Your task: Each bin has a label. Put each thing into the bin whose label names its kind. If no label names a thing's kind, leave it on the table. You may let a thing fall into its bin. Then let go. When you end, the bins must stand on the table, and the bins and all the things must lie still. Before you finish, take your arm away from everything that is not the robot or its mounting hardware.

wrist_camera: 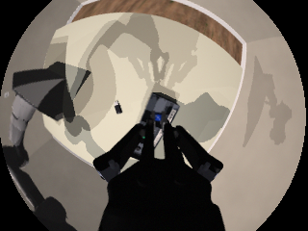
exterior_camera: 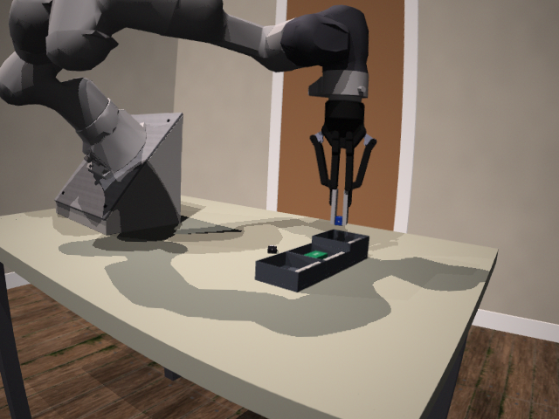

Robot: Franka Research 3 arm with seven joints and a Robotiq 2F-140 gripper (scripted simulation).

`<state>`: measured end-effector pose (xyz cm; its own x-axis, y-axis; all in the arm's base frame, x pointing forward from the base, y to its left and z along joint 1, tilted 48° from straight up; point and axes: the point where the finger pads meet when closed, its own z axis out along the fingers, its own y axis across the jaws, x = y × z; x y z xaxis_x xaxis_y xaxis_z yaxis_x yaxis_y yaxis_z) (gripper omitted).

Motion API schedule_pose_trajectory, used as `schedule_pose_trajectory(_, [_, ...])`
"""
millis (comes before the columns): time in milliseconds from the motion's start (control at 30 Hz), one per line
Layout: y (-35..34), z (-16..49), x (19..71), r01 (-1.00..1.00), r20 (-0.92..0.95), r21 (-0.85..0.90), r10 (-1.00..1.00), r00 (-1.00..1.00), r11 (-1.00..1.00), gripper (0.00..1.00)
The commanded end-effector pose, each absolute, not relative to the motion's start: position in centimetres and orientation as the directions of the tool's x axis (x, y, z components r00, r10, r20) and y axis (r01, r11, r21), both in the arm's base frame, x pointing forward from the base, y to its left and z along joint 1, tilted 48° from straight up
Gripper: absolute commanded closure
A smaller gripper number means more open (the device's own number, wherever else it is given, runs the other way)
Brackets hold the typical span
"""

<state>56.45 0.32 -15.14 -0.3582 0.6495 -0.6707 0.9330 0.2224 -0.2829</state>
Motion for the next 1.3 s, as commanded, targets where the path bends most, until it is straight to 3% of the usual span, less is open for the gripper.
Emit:
schedule_pose_trajectory(0, [0.25,-15.2,56.3,0.977,-0.712,-0.176,0.671,-0.208,0.117,0.93])
schedule_pose_trajectory(467, [0.28,-15.23,56.25,0.999,-0.739,-0.04,0.673,-0.02,-0.014,0.93])
schedule_pose_trajectory(1267, [0.29,-15.25,56.36,0.999,-0.739,-0.04,0.673,-0.02,-0.014,0.93])
